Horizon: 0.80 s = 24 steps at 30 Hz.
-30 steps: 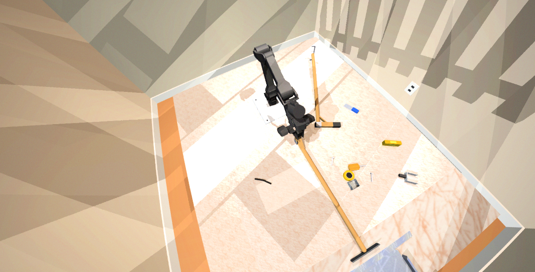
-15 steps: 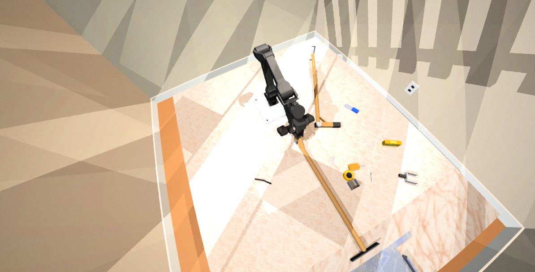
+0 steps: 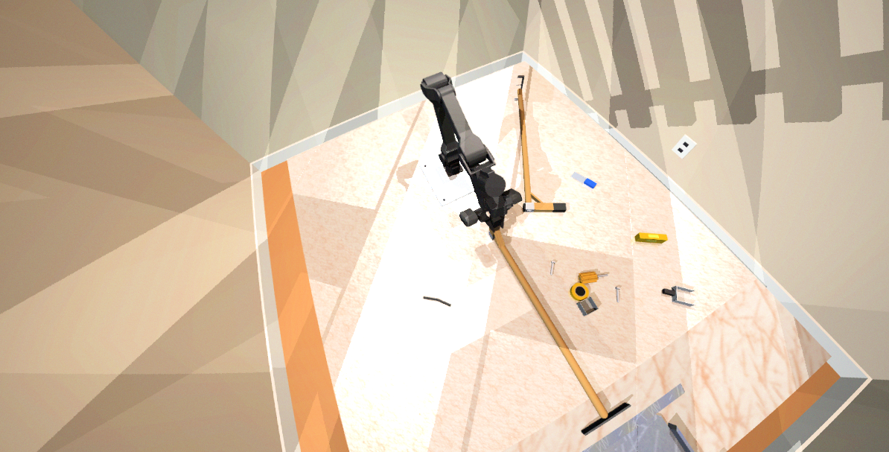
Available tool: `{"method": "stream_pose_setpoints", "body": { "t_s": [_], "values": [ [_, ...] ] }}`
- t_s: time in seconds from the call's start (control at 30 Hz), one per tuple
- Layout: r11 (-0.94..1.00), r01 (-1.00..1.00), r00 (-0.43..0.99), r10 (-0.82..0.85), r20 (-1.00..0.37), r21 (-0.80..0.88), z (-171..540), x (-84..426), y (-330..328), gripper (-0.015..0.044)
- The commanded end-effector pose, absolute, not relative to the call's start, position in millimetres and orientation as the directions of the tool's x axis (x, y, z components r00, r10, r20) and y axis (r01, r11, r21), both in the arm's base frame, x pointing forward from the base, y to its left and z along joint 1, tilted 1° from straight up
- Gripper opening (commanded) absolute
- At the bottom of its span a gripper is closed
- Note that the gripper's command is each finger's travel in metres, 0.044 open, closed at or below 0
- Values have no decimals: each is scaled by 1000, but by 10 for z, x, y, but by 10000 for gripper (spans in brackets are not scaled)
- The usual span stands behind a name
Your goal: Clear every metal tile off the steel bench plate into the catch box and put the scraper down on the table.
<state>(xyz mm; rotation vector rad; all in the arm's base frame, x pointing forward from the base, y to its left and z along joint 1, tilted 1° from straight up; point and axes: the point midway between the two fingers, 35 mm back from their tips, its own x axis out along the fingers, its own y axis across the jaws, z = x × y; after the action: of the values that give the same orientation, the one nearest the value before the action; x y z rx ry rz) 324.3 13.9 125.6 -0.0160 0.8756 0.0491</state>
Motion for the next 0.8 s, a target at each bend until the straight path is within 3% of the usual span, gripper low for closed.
{"method": "stream_pose_setpoints", "body": {
  "t_s": [0.0, 0.47, 0.77],
  "values": [
    [999, -50, 639, 36, -768, 6, 1256, 3243, 140, 79],
    [999, -50, 639, 36, -768, 6, 1275, 3242, 139, 440],
    [999, -50, 639, 36, -768, 6, 1531, 3217, 137, 440]
  ]
}}
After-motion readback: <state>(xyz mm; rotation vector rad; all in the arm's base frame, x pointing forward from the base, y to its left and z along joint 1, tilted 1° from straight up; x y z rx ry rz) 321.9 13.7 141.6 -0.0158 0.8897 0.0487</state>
